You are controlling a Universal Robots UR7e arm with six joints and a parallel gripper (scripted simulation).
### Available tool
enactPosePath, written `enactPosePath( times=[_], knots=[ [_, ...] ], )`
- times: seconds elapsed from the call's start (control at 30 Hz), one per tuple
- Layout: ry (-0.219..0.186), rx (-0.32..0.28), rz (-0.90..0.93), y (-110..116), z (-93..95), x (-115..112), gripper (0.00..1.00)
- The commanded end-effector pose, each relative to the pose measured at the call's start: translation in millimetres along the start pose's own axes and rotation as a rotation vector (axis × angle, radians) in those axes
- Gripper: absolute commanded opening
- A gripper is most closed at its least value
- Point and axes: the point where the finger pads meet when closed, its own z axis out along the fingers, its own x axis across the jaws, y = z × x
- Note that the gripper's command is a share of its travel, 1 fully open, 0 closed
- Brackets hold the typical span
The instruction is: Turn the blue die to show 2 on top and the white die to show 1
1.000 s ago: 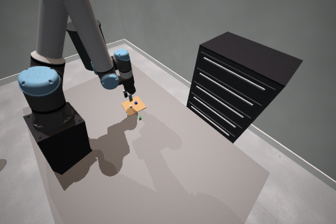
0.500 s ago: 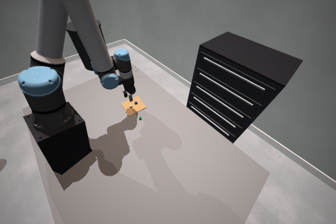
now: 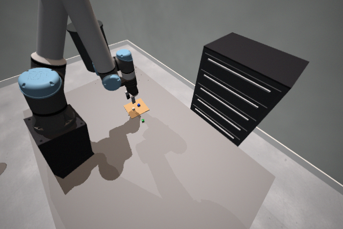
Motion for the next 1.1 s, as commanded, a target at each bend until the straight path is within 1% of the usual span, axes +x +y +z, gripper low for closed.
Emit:
enactPosePath(
  times=[0.0, 0.1, 0.17, 0.6, 0.67, 0.87, 1.07],
  knots=[
    [-0.001, -0.002, 0.000, 0.5, -8.8, -0.1, 1.00],
    [-0.001, -0.002, 0.000, 0.5, -11.3, -0.1, 1.00],
    [-0.001, -0.002, 0.000, 0.5, -16.8, -0.1, 1.00],
    [-0.001, -0.002, 0.000, 0.4, -60.5, -0.1, 1.00],
    [-0.001, -0.002, 0.000, 0.4, -60.5, -0.1, 1.00],
    [-0.001, -0.002, 0.000, 0.4, -75.4, -0.1, 1.00],
    [-0.001, -0.002, 0.000, 0.4, -81.7, -0.1, 1.00]
  ],
)
